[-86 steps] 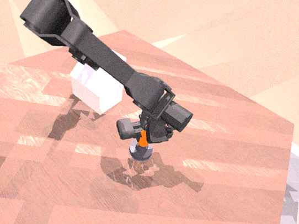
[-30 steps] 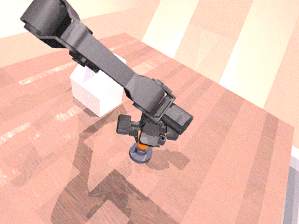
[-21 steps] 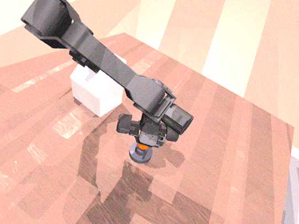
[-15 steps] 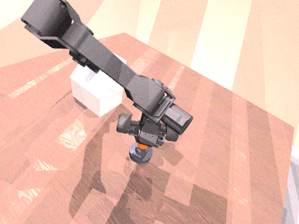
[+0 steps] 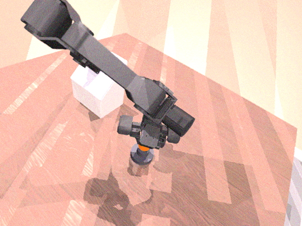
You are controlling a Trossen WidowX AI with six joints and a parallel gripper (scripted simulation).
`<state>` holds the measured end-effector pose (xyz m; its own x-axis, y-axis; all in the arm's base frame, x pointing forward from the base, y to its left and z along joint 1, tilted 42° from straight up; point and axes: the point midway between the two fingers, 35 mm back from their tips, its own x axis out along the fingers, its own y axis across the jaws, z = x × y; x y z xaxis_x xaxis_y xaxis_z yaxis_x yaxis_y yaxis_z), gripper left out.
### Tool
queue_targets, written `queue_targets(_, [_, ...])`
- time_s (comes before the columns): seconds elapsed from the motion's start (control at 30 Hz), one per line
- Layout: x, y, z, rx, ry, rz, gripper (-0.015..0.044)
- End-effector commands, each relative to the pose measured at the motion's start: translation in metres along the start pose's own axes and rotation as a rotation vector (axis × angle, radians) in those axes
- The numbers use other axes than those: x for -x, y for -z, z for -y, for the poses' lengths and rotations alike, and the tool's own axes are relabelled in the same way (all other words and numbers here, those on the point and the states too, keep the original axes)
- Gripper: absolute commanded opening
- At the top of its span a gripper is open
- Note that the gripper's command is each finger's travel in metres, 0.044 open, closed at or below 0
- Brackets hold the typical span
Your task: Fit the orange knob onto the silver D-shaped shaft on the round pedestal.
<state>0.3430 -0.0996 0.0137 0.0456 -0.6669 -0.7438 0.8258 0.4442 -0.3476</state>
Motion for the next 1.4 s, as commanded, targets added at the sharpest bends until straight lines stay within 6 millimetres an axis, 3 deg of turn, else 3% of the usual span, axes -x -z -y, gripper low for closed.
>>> queue_targets(0.0, [0.0019,0.0005,-0.0009,0.0,-0.001,0.002,0.0])
queue_targets(0.2, [0.0045,0.0018,-0.002,-0.027,-0.002,0.002,0.0])
queue_targets(0.4, [0.0031,0.001,-0.0016,-0.21,-0.002,0.002,0.0])
queue_targets(1.03, [0.0045,0.0013,-0.0013,-0.219,-0.002,0.002,0.0])
queue_targets(1.23, [0.0044,-0.0003,-0.0015,-0.409,-0.002,0.002,0.0])
queue_targets(1.37, [0.0031,-0.0002,-0.0012,-0.419,-0.002,0.002,0.0])
